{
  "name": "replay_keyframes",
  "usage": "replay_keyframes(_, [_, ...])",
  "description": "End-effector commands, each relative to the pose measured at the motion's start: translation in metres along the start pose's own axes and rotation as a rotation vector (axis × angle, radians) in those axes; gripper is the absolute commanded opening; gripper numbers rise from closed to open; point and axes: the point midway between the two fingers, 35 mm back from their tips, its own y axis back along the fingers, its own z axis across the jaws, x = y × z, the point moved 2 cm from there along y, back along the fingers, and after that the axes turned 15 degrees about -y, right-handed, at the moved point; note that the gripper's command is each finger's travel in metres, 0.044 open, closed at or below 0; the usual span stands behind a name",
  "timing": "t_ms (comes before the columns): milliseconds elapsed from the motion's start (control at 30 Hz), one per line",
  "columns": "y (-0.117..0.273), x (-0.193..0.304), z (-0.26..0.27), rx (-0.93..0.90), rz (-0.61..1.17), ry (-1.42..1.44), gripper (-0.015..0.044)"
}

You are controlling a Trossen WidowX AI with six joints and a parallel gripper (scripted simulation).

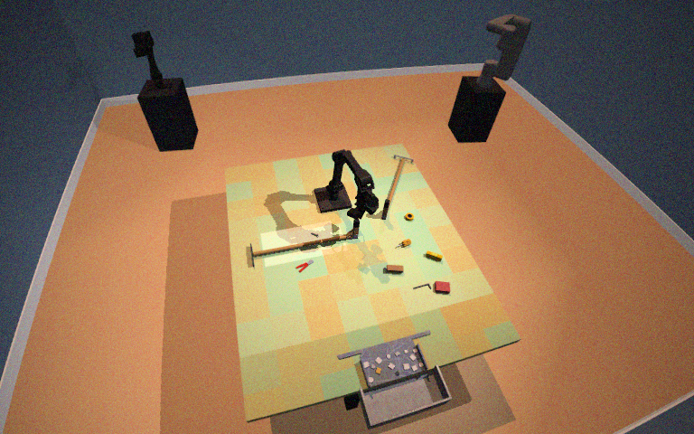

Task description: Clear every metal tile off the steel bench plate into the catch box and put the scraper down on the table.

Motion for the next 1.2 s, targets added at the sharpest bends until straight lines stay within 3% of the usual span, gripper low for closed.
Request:
replay_keyframes(0, [-0.001,0.004,-0.011,-0.005,0.007,0.036,0.0000])
replay_keyframes(1167, [-0.007,0.050,-0.096,-0.024,0.061,0.343,0.0000])
